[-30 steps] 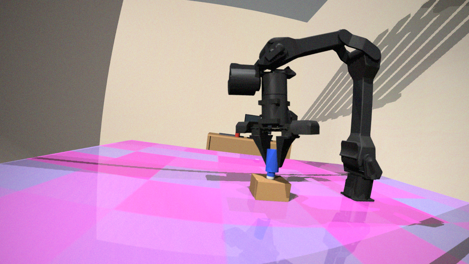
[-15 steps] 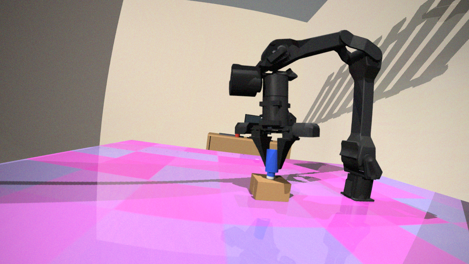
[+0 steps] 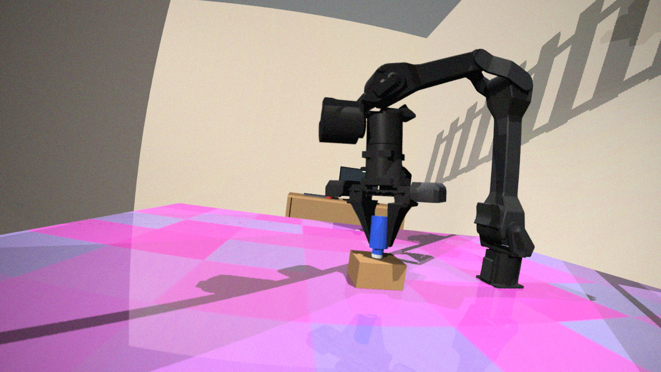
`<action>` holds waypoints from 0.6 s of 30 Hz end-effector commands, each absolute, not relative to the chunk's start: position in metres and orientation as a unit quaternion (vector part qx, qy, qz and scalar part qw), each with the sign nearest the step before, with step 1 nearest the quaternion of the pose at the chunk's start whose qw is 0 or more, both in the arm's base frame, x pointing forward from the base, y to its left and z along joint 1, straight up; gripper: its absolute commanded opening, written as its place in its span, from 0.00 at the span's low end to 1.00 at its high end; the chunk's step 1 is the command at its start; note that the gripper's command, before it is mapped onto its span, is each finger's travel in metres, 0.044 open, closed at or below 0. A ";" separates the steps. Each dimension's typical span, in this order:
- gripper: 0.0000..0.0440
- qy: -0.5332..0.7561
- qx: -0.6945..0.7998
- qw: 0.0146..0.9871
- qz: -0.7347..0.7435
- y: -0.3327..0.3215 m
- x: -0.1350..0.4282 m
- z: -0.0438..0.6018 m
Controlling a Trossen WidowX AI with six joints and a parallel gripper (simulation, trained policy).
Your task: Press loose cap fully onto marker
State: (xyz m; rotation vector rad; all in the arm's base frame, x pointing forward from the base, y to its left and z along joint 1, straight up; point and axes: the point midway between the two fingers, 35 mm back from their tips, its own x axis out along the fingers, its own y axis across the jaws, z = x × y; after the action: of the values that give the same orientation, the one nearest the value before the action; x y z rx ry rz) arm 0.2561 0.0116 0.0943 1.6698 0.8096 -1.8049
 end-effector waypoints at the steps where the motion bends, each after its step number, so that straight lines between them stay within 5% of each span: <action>1: 0.26 0.286 0.608 0.285 -0.684 -0.001 0.256 0.080; 18: 0.32 0.290 0.608 0.298 -0.677 -0.003 0.258 0.080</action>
State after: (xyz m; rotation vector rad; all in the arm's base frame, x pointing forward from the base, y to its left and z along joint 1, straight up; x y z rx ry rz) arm 0.2562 0.0112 0.0919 1.6521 0.8254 -1.7750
